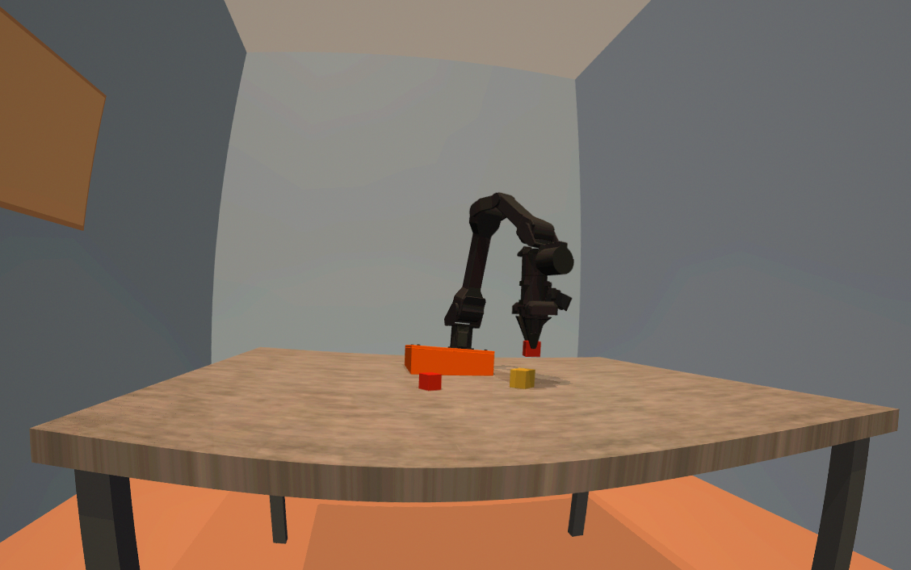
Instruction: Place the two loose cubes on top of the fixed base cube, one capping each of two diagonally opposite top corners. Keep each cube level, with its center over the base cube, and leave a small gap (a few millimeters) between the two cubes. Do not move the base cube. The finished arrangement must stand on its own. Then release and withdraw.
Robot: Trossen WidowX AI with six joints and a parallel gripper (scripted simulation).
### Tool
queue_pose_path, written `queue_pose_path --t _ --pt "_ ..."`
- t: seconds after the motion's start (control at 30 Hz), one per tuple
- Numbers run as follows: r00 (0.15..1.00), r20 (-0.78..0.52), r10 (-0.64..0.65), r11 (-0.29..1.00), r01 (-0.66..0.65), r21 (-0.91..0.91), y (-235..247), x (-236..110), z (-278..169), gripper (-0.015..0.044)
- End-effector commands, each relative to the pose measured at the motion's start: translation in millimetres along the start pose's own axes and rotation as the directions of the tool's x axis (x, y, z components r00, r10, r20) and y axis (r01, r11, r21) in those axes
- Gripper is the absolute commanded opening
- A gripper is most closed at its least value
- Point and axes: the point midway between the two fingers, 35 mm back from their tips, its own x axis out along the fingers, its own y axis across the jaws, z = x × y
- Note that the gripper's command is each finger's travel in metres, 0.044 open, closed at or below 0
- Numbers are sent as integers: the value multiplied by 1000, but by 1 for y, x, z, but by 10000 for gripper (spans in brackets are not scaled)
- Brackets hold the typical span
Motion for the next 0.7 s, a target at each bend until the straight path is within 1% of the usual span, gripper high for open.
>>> queue_pose_path --t 0.0,0.4,0.67 --pt "1000 4 -2 1000 2 -6 -1 0 1 105" --pt "1000 4 -2 1000 2 -16 -1 24 1 105" --pt "1000 4 -2 1000 2 -16 -1 26 1 105"
